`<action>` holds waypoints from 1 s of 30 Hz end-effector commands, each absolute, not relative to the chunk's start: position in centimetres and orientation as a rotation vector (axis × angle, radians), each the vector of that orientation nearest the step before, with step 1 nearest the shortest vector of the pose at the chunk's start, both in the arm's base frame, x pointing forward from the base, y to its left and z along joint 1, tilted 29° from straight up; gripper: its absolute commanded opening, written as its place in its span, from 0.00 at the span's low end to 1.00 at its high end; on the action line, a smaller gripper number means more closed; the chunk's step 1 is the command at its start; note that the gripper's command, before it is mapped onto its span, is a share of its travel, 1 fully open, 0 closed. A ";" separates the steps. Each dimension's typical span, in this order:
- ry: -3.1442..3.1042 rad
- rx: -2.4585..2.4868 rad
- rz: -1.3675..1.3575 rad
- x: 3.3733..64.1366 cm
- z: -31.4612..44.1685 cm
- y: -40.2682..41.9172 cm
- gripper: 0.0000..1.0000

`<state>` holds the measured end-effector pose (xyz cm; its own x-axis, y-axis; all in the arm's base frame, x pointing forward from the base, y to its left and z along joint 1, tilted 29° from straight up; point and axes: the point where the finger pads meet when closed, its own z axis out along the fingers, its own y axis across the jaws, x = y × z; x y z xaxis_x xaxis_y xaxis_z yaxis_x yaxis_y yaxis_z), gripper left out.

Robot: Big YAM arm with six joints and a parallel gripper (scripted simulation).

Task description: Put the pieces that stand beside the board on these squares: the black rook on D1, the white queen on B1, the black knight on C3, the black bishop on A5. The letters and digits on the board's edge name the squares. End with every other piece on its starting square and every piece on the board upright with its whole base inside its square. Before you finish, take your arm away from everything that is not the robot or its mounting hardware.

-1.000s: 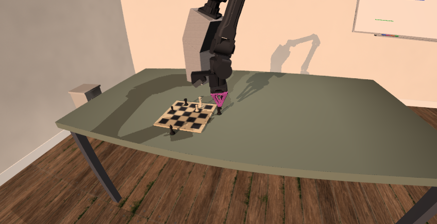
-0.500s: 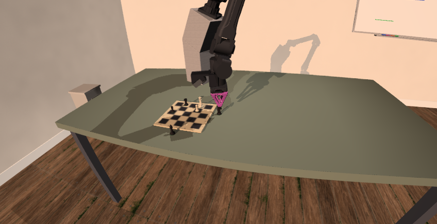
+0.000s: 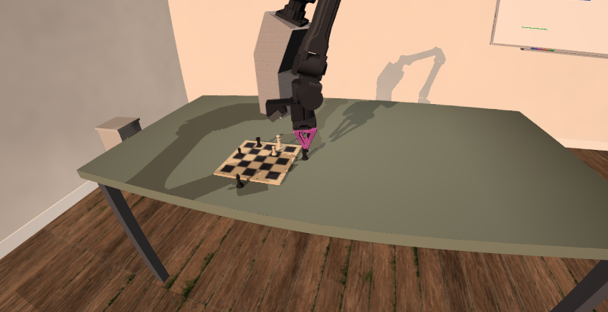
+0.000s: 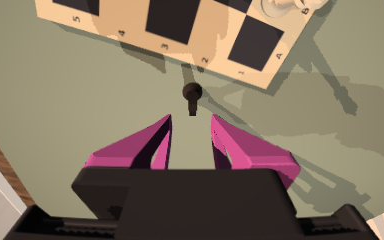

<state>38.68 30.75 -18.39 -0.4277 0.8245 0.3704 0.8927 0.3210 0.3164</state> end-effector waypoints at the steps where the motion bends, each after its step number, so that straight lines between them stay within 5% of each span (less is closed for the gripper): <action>1: -2.434 -1.603 -0.742 39.1 -17.5 31.1 0.35; 30: -2.435 -1.601 -0.746 38.8 -17.7 31.0 0.35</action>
